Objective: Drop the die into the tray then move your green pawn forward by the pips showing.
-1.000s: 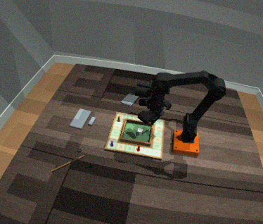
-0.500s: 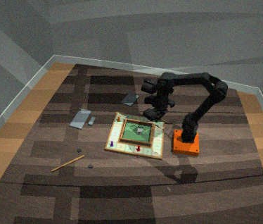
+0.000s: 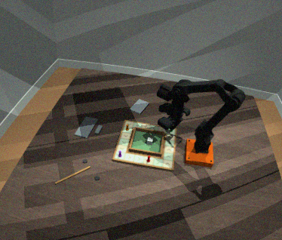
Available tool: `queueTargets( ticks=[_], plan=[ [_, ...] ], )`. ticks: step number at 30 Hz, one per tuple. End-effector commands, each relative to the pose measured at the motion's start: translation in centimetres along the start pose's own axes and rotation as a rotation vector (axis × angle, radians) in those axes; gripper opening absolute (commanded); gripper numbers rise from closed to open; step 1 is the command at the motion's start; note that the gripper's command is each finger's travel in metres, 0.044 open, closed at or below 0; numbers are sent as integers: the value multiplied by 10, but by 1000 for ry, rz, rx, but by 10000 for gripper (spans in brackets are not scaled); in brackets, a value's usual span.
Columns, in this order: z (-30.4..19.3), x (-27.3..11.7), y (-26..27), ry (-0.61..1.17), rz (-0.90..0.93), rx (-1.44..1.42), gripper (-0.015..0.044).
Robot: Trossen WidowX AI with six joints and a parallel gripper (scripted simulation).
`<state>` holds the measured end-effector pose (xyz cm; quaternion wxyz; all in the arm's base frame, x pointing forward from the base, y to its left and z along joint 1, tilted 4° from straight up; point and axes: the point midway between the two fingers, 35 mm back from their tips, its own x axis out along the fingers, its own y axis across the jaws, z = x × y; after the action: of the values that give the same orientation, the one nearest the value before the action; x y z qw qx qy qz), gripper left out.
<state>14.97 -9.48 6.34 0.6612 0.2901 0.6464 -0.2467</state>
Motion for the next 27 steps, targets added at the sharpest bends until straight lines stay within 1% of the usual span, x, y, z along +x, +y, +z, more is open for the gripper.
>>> queueTargets(
  ticks=[1, 5, 21, 27],
  plan=[
    [-2, 13, 0, 8, 4, -4, 0],
    [-2, 28, 0, 8, 4, -4, 0],
    [-3, 46, 0, 8, 4, -4, 0],
    [-2, 42, -1, 6, -1, -8, 157]
  ],
)
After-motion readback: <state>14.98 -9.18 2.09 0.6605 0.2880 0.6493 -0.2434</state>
